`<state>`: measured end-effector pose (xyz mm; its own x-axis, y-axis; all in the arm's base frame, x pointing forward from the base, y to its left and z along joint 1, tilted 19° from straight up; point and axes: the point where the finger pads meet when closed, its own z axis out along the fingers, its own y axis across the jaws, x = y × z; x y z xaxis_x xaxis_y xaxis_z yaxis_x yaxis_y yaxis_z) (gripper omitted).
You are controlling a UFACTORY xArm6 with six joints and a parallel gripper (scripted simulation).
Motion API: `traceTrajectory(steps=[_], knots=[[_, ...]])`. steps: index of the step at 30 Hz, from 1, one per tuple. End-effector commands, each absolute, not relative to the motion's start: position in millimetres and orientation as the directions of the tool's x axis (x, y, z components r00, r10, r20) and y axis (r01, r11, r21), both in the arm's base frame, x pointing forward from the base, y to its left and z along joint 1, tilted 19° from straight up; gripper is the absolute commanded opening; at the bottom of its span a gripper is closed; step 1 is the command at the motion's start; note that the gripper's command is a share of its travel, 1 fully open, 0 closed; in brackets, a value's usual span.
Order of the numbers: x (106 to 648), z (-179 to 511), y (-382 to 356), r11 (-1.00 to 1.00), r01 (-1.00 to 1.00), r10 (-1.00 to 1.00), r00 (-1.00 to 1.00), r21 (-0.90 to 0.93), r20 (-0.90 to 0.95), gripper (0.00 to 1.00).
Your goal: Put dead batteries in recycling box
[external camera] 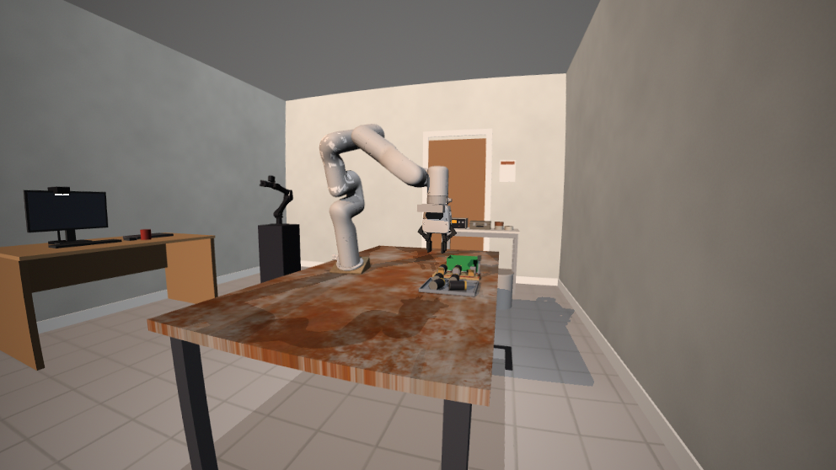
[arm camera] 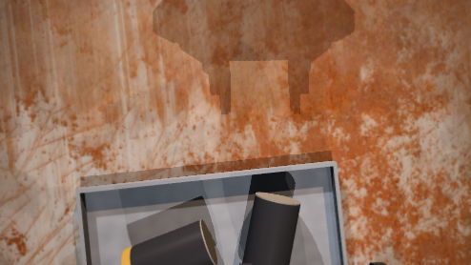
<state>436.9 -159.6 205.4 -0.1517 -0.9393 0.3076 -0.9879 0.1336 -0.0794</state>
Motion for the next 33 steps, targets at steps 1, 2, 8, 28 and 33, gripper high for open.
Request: traceTrajectory(steps=[1, 2, 8, 28, 33], knots=[[437.8, 207.5, -159.9, 0.273, -0.953, -0.908, -0.300, -0.130, 0.294, 0.51], [437.8, 207.5, -159.9, 0.293, -0.946, -0.901, -0.321, -0.137, 0.291, 0.51], [437.8, 207.5, -159.9, 0.311, -0.940, -0.895, -0.340, -0.143, 0.288, 0.51], [440.8, 133.2, -185.0, 0.311, -0.940, -0.895, -0.340, -0.143, 0.288, 0.51], [440.8, 133.2, -185.0, 0.311, -0.940, -0.895, -0.340, -0.143, 0.288, 0.51]])
